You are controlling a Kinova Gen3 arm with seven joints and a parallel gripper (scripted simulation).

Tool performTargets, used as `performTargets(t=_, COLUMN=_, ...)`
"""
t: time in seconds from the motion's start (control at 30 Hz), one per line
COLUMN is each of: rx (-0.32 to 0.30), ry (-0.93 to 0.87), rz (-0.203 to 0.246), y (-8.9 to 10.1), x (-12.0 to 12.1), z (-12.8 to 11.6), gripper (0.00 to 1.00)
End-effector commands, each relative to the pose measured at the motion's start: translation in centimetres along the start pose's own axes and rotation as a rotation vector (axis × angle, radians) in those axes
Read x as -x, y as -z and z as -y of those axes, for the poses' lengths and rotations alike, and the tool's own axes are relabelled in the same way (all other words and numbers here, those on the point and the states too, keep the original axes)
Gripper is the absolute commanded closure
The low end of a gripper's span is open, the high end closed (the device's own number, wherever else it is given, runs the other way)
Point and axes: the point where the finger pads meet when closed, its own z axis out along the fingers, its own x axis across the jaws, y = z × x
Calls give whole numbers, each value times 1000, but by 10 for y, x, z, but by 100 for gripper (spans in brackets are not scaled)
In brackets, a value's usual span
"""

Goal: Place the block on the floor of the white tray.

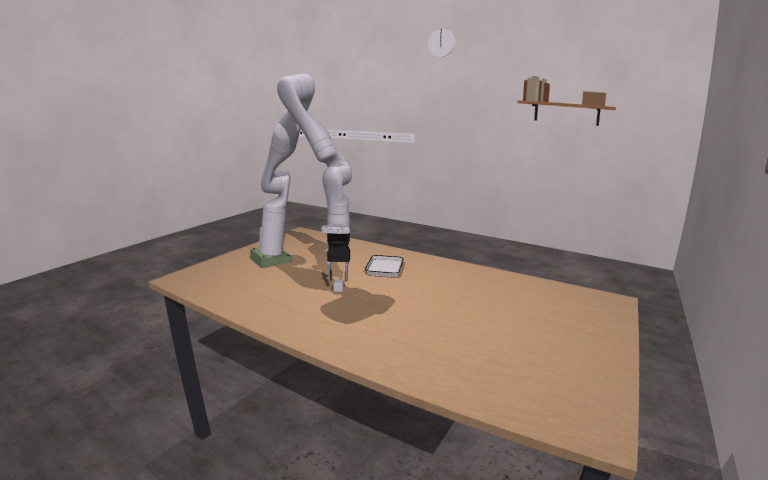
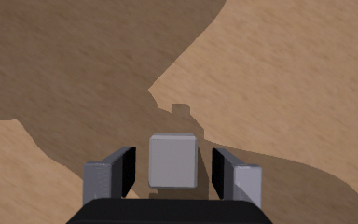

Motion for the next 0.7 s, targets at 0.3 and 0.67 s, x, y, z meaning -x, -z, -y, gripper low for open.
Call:
performTargets(t=0.3, rx=-1, ry=0, rz=1, y=-13, x=0, z=0, gripper=5)
performTargets(t=0.67, rx=-1, ry=0, rz=1, y=-30, x=0, z=0, gripper=5)
